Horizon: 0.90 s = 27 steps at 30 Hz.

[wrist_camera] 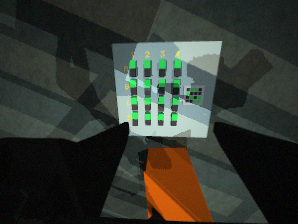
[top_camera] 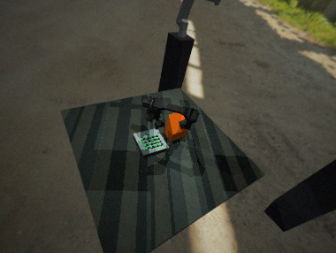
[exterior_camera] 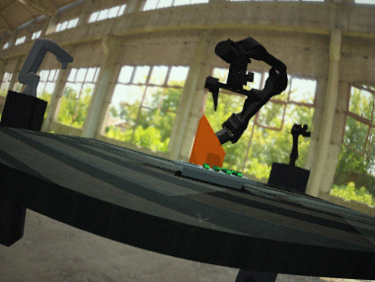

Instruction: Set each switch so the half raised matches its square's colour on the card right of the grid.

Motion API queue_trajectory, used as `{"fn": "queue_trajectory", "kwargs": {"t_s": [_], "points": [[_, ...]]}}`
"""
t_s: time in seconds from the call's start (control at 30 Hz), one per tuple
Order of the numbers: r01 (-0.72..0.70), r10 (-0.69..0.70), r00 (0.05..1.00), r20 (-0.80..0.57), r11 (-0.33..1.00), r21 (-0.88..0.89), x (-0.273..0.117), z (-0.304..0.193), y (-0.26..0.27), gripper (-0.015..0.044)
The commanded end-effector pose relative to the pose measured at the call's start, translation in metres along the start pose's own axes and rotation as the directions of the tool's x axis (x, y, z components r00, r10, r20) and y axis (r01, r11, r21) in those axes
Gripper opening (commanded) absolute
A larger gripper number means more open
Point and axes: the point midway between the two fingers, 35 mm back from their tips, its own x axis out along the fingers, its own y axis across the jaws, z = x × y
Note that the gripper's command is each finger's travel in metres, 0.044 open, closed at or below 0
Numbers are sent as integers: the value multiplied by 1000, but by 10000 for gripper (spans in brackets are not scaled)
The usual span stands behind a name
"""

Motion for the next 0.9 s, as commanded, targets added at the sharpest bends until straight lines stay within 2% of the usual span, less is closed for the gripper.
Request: {"fn": "queue_trajectory", "kwargs": {"t_s": [0.0,0.1,0.33,0.47,0.57,0.7,0.87], "points": [[1,-1,1000,-1,1000,1,1,1,0,374],[10,-10,1000,-8,1000,8,18,10,4,295],[13,-13,1000,-17,1000,19,97,45,32,111],[7,-7,1000,-15,1000,18,105,48,36,6],[7,-7,1000,-13,1000,19,107,48,36,0],[6,-6,1000,10,1000,19,138,46,36,0],[6,-6,1000,11,1000,19,140,46,36,0]]}}
